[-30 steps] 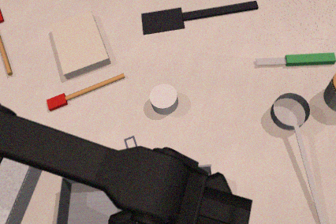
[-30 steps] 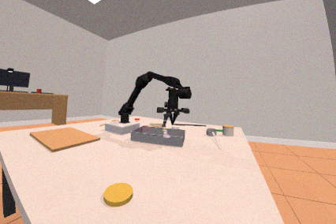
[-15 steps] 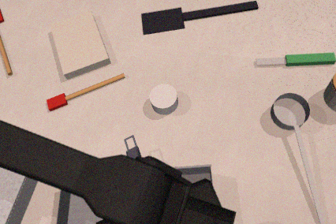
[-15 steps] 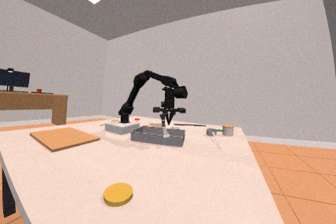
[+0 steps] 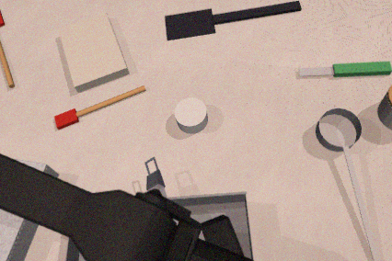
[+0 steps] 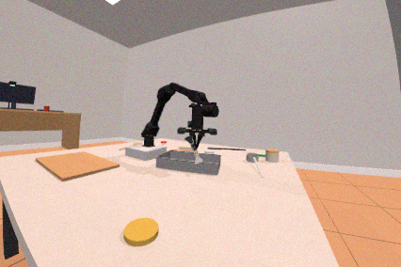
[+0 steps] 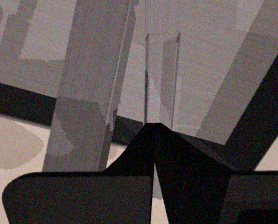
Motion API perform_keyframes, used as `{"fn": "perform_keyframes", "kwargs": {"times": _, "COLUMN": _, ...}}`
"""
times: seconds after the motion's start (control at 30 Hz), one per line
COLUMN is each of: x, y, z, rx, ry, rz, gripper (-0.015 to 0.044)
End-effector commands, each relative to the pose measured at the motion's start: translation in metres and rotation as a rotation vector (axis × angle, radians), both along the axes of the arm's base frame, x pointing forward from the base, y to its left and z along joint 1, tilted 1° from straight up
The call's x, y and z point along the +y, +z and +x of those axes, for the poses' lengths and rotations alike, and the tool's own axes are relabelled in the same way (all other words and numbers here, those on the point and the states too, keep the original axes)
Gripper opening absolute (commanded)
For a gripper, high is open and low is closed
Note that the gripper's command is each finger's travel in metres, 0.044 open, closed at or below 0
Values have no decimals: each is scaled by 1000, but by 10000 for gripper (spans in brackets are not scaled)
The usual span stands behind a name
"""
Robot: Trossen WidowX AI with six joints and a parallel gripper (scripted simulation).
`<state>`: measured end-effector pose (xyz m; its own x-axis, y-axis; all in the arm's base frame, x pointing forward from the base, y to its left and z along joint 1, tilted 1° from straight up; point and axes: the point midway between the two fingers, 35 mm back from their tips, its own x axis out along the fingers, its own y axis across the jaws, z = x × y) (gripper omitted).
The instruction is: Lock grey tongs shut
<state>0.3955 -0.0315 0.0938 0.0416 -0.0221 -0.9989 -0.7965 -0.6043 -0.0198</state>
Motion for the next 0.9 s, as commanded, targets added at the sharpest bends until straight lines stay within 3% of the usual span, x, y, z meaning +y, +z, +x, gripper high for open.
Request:
{"fn": "perform_keyframes", "kwargs": {"times": 0.0, "x": -5, "y": -2, "z": -7, "rx": 3, "ry": 2, "rz": 0, "gripper": -150}}
{"fn": "perform_keyframes", "kwargs": {"times": 0.87, "x": -16, "y": -3, "z": -25, "rx": 3, "ry": -2, "rz": -2, "gripper": -150}}
